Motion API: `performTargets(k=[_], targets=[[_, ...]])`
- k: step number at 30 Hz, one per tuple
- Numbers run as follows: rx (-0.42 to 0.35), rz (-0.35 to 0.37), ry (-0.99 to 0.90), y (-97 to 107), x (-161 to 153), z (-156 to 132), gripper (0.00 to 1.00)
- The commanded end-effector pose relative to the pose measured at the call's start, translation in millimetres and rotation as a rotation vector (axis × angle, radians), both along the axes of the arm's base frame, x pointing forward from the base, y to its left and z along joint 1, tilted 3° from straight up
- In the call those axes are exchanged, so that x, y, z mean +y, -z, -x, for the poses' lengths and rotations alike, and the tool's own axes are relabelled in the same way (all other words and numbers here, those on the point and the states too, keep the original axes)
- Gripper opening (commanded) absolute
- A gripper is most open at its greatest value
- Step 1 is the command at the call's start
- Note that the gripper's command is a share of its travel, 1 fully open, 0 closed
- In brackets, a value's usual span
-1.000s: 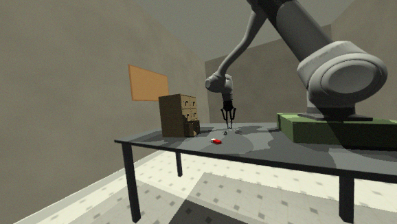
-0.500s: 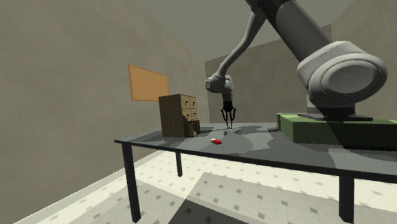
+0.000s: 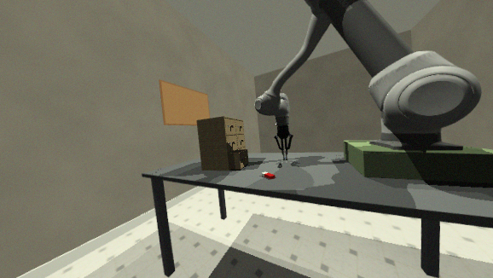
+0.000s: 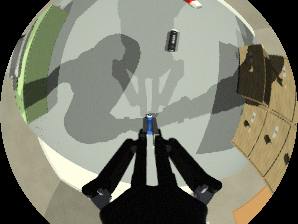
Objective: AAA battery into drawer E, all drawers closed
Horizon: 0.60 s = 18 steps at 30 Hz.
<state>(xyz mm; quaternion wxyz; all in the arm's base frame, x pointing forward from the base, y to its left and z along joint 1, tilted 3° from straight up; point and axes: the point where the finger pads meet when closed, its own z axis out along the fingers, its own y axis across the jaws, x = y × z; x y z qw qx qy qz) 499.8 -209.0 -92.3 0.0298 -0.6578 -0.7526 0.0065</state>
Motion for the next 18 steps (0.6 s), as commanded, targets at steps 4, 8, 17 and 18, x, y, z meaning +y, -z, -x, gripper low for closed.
performTargets(k=[4,8,17,18], targets=[[0.0,0.0,0.0,0.0,0.1,0.0,0.03],[0.0,0.0,0.0,0.0,0.1,0.0,0.03],[0.0,0.0,0.0,-0.3,0.0,0.0,0.03],[0.0,0.0,0.0,-1.8,0.0,-0.1,0.03]])
